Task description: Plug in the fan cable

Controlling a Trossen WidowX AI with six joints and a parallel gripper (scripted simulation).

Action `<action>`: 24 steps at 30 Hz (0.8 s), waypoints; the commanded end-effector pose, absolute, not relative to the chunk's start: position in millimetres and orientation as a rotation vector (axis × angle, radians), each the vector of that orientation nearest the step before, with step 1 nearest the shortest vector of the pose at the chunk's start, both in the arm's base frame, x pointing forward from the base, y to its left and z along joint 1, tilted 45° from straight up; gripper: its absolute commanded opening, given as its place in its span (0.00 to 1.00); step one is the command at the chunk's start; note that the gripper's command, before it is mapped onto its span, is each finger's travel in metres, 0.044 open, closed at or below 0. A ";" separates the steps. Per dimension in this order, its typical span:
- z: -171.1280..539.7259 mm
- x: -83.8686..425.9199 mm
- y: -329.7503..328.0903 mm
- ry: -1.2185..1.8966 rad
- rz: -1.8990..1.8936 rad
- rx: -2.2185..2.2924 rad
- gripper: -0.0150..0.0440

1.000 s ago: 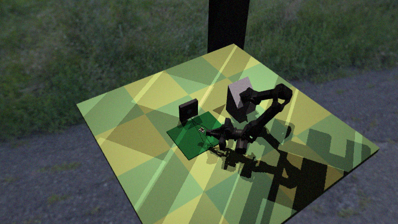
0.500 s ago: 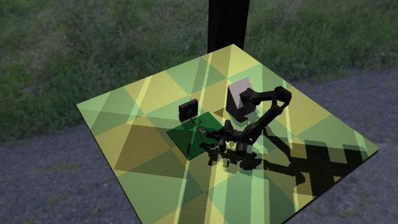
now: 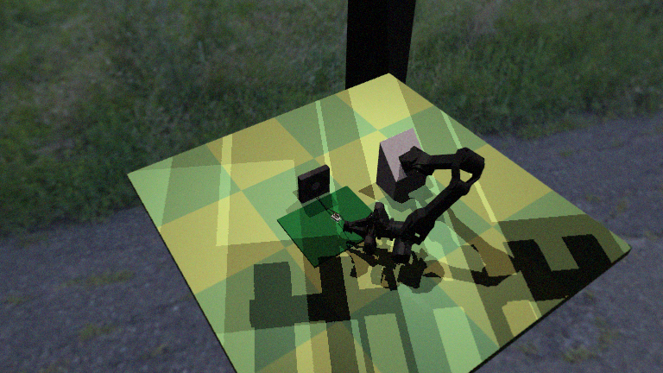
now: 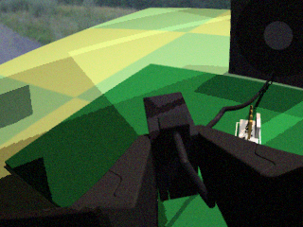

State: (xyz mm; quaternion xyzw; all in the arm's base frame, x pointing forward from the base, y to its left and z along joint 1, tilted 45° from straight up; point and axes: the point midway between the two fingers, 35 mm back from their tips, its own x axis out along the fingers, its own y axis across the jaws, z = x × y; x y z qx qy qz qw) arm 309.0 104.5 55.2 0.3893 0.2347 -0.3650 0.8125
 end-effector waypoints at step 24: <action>38.5 310.4 122.2 0.489 -0.782 0.838 0.25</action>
